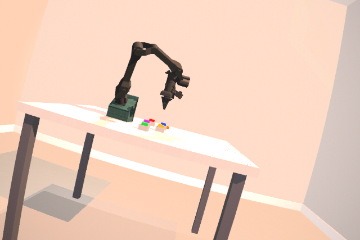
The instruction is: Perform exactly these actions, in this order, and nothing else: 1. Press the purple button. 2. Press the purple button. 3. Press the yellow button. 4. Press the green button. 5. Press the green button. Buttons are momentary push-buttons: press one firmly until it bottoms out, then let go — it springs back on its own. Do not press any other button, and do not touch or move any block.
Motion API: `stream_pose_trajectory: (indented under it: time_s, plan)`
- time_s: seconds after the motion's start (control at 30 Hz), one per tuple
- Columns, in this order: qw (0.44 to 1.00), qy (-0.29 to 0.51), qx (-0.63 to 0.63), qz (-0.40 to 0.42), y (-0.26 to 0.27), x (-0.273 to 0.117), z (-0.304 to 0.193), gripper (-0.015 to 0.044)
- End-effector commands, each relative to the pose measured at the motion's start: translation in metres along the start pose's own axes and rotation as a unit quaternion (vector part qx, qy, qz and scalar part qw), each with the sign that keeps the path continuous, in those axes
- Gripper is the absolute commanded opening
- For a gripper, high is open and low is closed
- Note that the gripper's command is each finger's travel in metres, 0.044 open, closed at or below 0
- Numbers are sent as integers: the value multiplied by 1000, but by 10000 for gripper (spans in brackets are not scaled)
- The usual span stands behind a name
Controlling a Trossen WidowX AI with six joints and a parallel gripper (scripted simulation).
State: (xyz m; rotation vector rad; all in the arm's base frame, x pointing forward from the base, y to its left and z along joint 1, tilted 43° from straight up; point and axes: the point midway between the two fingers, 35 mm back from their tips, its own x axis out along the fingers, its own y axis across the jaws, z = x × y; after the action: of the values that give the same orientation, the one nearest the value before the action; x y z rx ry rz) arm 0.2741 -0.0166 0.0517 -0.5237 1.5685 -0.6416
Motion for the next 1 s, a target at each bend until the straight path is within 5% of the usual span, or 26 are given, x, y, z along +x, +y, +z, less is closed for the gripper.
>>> stream_pose_trajectory:
  time_s: [0.0,0.2,0.97]
  plan:
    - [1000,0,-9,-3,-6,0,9,20]
    - [1000,0,-9,-5,-7,59,9,20]
    - [1000,0,-9,-5,-7,90,9,20]
